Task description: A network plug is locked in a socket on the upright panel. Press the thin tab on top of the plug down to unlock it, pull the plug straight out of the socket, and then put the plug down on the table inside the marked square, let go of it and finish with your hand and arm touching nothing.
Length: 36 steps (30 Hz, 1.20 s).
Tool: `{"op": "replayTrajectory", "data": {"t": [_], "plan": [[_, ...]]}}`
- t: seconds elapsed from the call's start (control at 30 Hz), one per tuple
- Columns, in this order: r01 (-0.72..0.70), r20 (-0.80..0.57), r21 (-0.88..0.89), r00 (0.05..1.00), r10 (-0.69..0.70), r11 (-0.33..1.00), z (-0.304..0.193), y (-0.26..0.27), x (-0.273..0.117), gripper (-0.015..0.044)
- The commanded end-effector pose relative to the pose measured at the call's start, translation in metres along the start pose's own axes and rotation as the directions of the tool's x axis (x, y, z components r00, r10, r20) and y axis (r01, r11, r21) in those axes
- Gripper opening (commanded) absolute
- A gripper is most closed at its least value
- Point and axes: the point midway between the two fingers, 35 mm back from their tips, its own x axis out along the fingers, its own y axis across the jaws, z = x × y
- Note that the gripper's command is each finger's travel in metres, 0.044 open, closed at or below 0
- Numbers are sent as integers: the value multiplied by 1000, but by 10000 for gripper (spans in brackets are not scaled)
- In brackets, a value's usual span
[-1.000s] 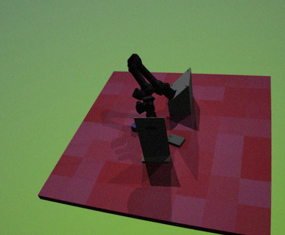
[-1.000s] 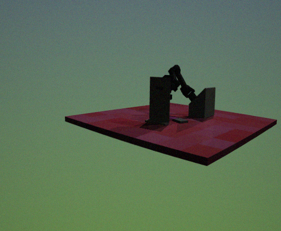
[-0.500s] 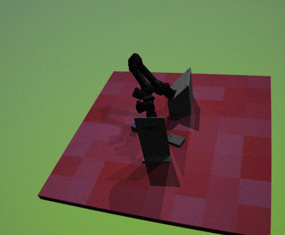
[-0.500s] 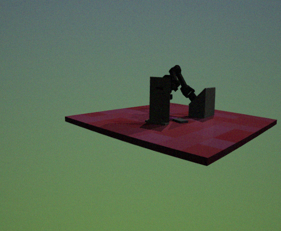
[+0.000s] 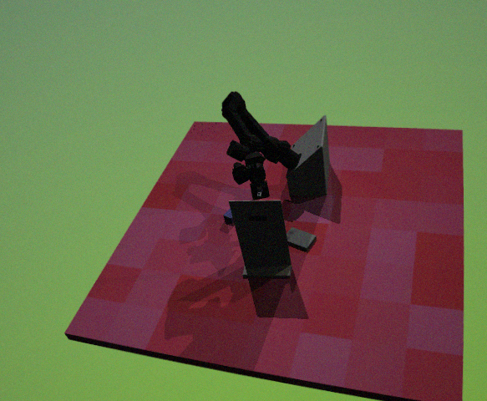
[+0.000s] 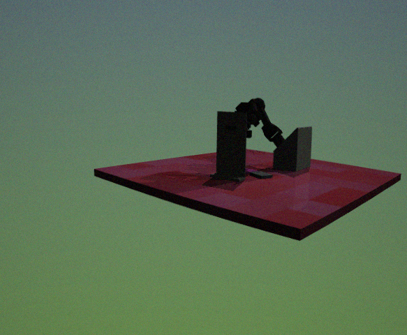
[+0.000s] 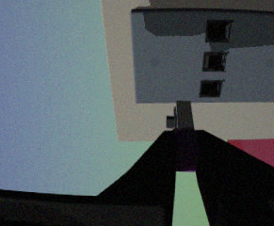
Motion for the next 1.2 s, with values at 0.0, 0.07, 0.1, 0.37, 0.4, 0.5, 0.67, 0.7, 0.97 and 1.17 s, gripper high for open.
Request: {"op": "replayTrajectory", "data": {"t": [0.0,0.07,0.1,0.37,0.4,0.5,0.67,0.7,0.97,1.17], "plan": [[1,3,4,1000,-1,1000,-1,10,-4,0],[1,3,4,1000,-1,1000,-2,15,-6,0],[1,3,4,1000,-1,1000,-3,17,-8,0],[46,15,32,999,-46,998,-5,15,-11,0],[76,23,50,997,-77,996,-5,9,-11,0],[162,47,103,985,-168,981,-6,-11,-10,0],[294,89,189,945,-315,937,-6,-42,-13,0],[318,97,205,934,-343,926,-6,-48,-15,0],[478,171,328,818,-549,815,-6,-94,-30,0],[557,233,409,702,-673,722,-5,-124,-47,0]]}}
